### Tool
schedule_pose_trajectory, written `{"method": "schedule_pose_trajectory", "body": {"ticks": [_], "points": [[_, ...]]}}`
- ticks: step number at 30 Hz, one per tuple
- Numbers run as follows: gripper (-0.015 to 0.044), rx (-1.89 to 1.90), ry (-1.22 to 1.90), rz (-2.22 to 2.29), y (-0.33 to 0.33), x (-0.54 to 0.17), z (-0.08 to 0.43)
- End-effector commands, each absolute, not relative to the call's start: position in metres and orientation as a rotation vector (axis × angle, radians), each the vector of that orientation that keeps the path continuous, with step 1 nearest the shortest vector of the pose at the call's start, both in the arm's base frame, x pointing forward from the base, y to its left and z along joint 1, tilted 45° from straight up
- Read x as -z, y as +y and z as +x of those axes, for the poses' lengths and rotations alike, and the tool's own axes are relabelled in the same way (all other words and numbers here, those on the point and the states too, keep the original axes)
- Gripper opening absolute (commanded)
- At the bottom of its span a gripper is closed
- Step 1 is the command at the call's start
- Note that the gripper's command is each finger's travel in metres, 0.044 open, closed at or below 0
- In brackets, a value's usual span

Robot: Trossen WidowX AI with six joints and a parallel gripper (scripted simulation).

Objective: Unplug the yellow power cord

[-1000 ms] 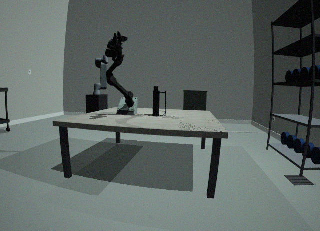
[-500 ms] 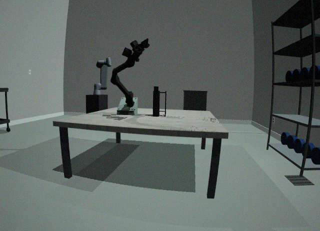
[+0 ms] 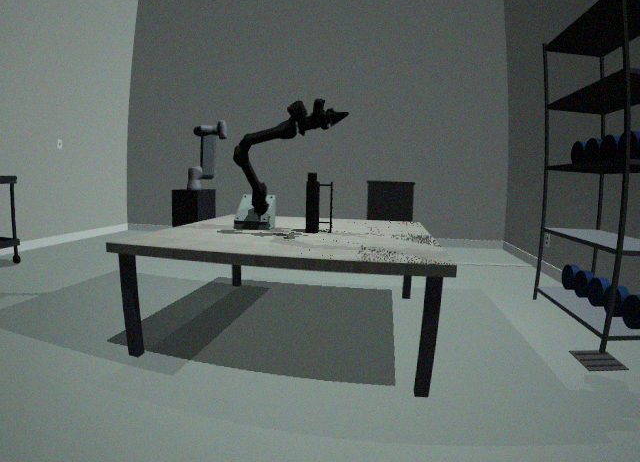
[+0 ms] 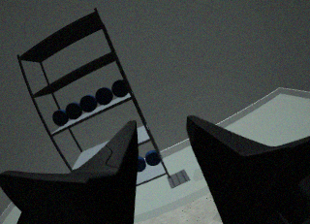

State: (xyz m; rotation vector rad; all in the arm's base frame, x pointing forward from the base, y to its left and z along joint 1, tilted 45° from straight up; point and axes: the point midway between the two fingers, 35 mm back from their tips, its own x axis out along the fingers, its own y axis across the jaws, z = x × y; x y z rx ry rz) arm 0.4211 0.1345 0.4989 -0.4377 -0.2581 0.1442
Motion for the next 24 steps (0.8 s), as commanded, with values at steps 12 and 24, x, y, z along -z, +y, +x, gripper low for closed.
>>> {"method": "schedule_pose_trajectory", "body": {"ticks": [12,24], "points": [[0.0160,-0.326,0.425,-0.810,0.192,-0.248,0.459],[0.0160,-0.537,0.987,-1.250,0.190,-0.065,0.388]]}}
